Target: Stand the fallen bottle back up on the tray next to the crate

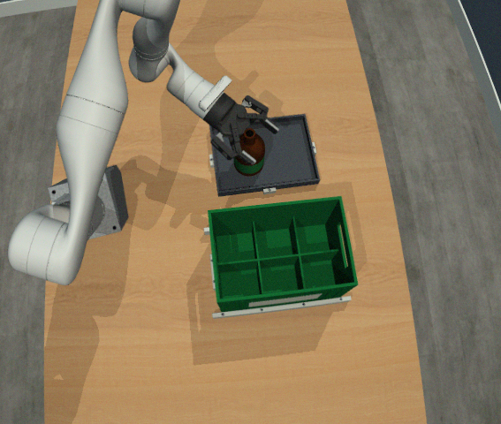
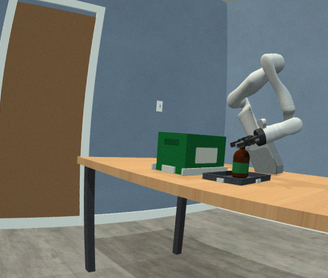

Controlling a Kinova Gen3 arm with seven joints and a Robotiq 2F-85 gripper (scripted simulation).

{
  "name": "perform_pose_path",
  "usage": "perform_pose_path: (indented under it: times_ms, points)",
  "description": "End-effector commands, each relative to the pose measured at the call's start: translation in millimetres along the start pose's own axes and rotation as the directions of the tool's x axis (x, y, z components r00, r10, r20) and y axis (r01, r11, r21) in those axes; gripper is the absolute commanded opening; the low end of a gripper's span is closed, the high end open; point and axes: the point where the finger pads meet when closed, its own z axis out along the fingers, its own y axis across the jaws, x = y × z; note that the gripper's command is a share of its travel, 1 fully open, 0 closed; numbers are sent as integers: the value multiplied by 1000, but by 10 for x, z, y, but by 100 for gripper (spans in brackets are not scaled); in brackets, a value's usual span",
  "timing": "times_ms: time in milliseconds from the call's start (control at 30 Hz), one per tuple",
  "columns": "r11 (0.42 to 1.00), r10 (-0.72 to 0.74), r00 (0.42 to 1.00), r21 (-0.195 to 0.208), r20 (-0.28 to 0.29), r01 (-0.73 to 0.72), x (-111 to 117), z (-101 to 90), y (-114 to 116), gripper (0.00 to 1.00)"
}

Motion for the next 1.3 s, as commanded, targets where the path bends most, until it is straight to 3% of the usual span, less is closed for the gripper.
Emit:
perform_pose_path:
  times_ms: [0, 767, 1267]
  points:
    - [1000, 2, 1000, 1, 0, -2, 8, -3, -4, 100]
    - [1000, 2, 1000, 1, 0, -2, 21, -8, -4, 100]
    - [1000, 2, 1000, 1, 0, -2, 151, -55, -4, 100]
